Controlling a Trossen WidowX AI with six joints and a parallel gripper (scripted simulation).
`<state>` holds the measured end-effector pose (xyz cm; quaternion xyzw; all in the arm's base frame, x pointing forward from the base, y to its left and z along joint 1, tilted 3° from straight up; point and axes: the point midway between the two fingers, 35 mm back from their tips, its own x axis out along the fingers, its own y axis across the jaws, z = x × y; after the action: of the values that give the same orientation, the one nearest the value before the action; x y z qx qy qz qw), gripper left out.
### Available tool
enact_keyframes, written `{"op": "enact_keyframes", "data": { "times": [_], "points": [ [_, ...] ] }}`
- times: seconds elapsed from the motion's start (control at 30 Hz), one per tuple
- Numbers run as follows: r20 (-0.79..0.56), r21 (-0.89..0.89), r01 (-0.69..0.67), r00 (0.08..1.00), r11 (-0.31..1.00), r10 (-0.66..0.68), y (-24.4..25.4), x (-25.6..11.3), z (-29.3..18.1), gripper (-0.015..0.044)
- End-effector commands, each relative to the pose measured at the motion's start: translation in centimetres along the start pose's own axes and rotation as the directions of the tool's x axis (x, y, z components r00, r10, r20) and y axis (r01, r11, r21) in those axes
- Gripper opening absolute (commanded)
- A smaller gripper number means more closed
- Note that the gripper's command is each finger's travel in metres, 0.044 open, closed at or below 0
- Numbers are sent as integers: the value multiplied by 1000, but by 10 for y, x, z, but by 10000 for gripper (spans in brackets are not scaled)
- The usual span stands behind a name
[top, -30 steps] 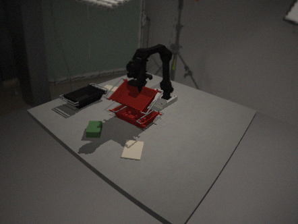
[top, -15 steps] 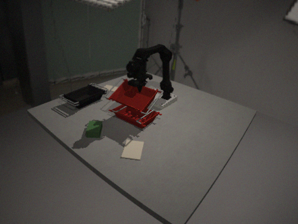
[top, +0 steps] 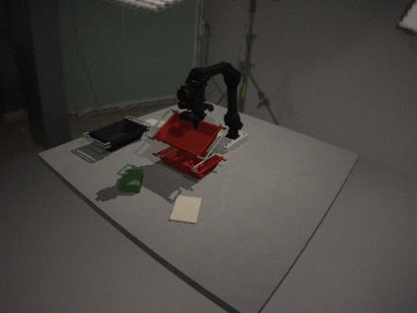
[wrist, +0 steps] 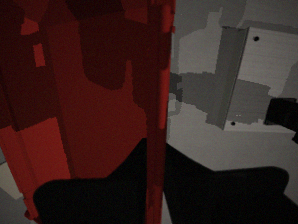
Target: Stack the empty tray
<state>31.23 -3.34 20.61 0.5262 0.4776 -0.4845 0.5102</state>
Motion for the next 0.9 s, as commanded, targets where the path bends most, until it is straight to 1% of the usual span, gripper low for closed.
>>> {"op": "enact_keyframes", "data": {
  "times": [0.0,0.87],
  "points": [
    [-2,5,-12,1000,1000,12,1,-1,0,0],
    [-2,5,-13,1000,1000,13,3,34,0,0]
  ]
}}
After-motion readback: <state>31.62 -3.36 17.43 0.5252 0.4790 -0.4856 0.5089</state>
